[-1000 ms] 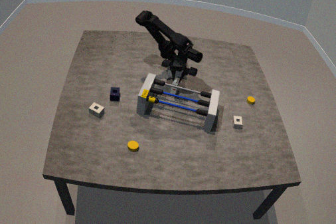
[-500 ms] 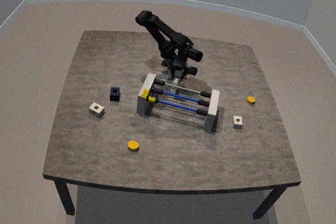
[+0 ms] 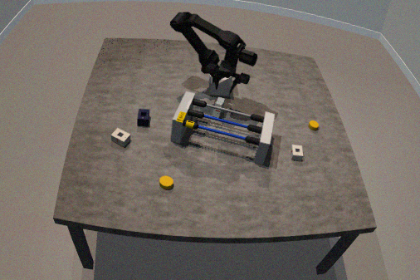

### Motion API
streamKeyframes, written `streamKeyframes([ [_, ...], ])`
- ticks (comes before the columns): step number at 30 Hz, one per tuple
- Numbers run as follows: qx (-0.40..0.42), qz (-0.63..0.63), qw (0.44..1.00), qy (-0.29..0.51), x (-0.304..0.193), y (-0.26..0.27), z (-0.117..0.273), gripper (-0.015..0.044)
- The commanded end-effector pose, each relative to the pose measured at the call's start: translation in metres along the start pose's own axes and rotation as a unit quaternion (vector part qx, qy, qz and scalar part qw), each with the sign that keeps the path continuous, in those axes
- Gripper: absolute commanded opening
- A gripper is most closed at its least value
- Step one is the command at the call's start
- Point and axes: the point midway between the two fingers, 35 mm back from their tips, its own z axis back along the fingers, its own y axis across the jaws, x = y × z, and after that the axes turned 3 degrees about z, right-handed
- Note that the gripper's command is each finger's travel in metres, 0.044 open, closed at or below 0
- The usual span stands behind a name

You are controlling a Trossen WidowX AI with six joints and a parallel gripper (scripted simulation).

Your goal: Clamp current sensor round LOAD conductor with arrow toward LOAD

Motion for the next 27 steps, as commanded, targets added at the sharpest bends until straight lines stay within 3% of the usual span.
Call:
streamKeyframes([
  [1,0.0,0.003,1.0,0.004,0.0,-0.001,0.009,0.0308],
  [9,0.018,0.318,0.946,0.055,0.011,-0.001,0.008,0.032],
  [18,0.084,0.651,0.749,0.087,0.027,-0.003,0.005,0.032],
  [21,0.098,0.697,0.705,0.088,0.03,-0.003,0.004,0.032],
  [27,0.098,0.697,0.705,0.087,0.03,-0.003,0.001,0.032],
])
